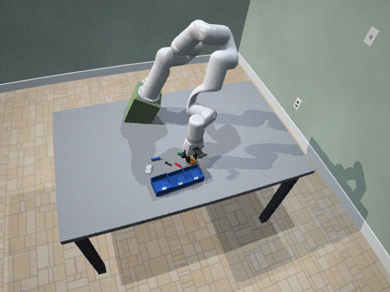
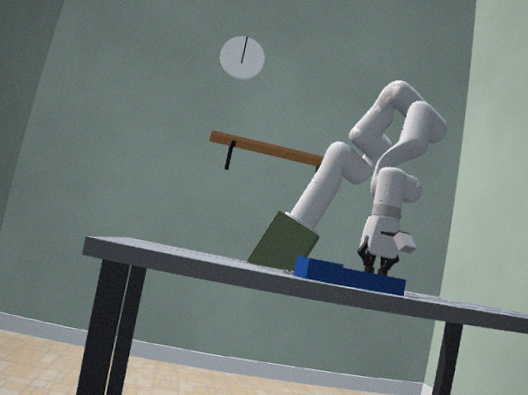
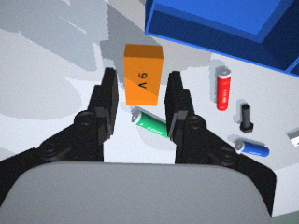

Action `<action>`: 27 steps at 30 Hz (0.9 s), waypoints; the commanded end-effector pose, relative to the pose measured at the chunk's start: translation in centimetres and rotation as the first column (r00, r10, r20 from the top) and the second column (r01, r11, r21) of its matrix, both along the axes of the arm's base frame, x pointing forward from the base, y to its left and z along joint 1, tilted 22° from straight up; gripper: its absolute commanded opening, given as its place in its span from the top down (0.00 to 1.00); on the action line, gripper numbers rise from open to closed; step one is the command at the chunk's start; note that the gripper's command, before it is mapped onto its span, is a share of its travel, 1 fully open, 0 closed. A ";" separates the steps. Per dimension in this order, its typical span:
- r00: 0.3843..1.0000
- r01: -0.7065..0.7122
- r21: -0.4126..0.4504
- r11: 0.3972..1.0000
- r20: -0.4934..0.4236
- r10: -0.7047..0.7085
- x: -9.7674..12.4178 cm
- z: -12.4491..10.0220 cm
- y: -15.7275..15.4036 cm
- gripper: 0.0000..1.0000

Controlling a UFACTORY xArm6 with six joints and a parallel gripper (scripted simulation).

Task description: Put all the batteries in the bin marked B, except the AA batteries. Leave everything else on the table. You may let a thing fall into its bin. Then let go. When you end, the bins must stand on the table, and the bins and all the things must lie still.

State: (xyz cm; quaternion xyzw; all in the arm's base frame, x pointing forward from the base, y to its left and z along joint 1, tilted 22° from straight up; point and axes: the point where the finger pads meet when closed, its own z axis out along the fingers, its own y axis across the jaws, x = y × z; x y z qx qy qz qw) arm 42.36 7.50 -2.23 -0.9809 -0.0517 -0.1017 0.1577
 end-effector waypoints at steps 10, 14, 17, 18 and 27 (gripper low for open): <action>1.000 0.001 0.002 1.000 0.007 -0.001 0.3 -1.0 0.4 0.58; 1.000 0.001 0.002 1.000 0.007 -0.001 0.3 -1.2 0.4 0.58; 1.000 0.001 0.002 1.000 0.007 -0.001 0.3 -1.2 0.4 0.58; 1.000 0.001 0.002 1.000 0.007 -0.001 0.3 -1.2 0.4 0.58; 1.000 0.001 0.002 1.000 0.007 -0.001 0.3 -1.2 0.4 1.00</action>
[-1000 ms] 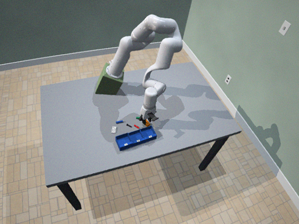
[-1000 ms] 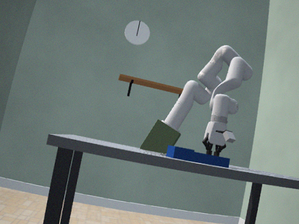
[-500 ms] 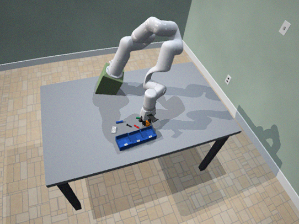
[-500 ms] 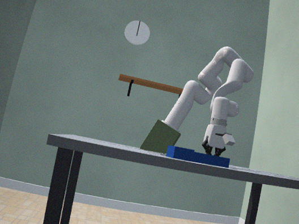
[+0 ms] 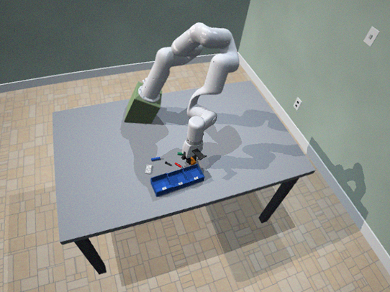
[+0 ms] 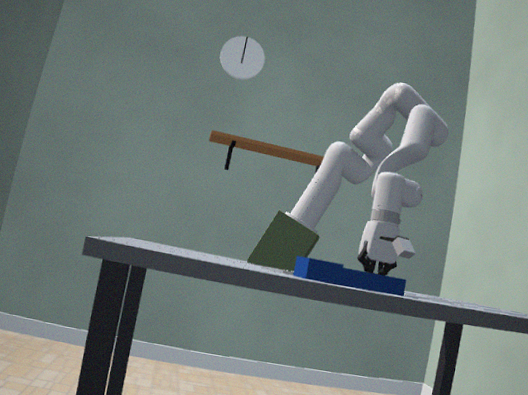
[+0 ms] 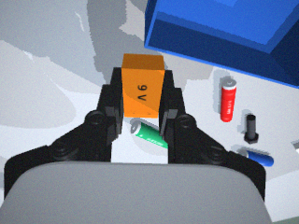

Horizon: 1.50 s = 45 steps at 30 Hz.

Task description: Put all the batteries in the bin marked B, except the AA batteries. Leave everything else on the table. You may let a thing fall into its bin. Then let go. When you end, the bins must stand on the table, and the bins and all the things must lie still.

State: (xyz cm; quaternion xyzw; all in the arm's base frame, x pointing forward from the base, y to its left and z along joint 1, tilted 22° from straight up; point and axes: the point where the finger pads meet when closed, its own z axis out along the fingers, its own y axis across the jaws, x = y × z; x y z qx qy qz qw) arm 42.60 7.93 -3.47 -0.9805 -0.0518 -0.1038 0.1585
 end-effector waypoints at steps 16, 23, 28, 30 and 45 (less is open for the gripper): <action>1.000 0.001 0.000 1.000 0.003 -0.001 0.1 0.1 0.0 1.00; 1.000 0.001 0.000 1.000 0.003 -0.001 0.1 0.1 0.0 1.00; 1.000 0.001 0.000 1.000 0.003 -0.001 0.1 0.1 0.0 1.00; 1.000 0.001 0.000 1.000 0.003 -0.001 0.1 0.1 0.0 1.00; 1.000 0.001 0.000 1.000 0.003 -0.001 -0.7 4.1 -1.4 1.00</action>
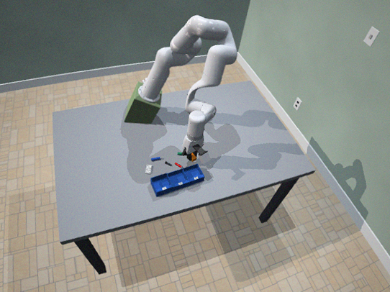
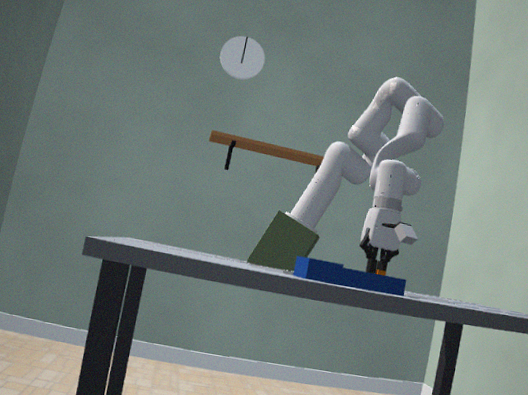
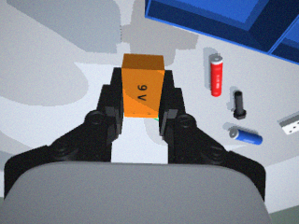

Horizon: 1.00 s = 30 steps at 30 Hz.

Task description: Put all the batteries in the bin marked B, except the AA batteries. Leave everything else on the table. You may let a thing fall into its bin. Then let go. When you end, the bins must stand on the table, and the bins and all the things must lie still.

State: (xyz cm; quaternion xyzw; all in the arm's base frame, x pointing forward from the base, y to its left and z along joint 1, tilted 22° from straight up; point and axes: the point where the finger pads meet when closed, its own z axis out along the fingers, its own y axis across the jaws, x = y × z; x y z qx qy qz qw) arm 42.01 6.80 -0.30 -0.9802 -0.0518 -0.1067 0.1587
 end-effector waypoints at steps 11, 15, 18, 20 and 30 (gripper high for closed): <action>1.000 0.000 -0.001 1.000 -0.003 0.000 -0.4 2.5 -0.8 1.00; 1.000 0.000 -0.001 1.000 -0.003 0.000 -0.4 2.5 -0.8 1.00; 1.000 0.000 -0.001 1.000 -0.003 0.000 -0.4 2.5 -0.8 1.00; 1.000 0.000 -0.001 1.000 -0.003 0.000 -0.4 2.5 -0.8 1.00; 1.000 0.000 -0.001 1.000 -0.003 0.000 0.1 2.9 -2.0 1.00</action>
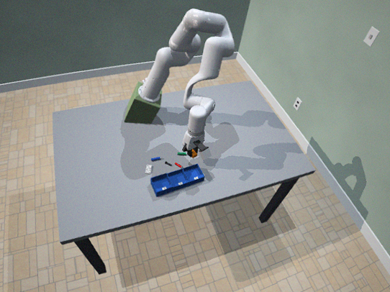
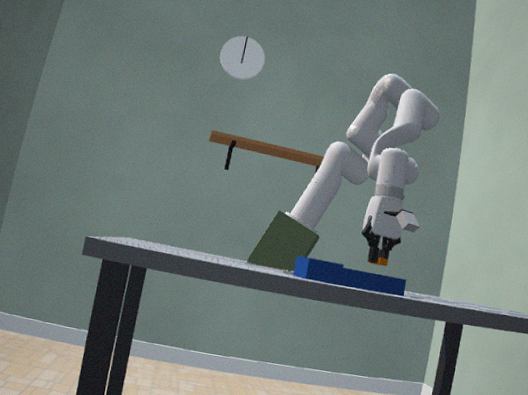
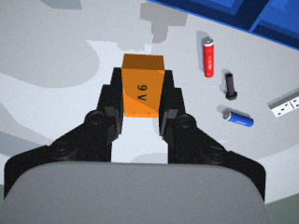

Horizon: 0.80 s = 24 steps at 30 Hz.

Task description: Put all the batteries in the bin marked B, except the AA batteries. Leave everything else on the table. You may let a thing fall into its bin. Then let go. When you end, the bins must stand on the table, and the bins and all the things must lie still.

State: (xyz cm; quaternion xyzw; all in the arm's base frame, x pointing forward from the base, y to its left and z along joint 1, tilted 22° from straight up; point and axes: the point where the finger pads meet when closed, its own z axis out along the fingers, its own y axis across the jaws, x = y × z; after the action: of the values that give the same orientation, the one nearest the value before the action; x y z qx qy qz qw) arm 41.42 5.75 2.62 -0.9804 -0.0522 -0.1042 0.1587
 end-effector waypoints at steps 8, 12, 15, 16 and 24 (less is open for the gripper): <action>1.000 0.001 -0.001 1.000 0.002 -0.001 2.5 -0.7 -4.0 1.00; 1.000 0.001 -0.001 1.000 0.002 -0.001 3.3 -1.0 -5.2 1.00; 0.989 -0.136 -0.033 0.990 0.048 0.138 4.2 -1.3 -6.7 1.00; 0.985 -0.161 -0.039 0.986 0.056 0.163 4.5 -1.4 -7.2 1.00; 0.933 -0.335 -0.099 0.937 0.104 0.345 6.4 -2.0 -10.2 1.00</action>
State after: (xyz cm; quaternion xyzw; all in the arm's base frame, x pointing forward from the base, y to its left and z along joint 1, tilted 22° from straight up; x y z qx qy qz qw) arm 46.39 -2.58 0.93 -0.9684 -0.1729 -0.1187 0.1353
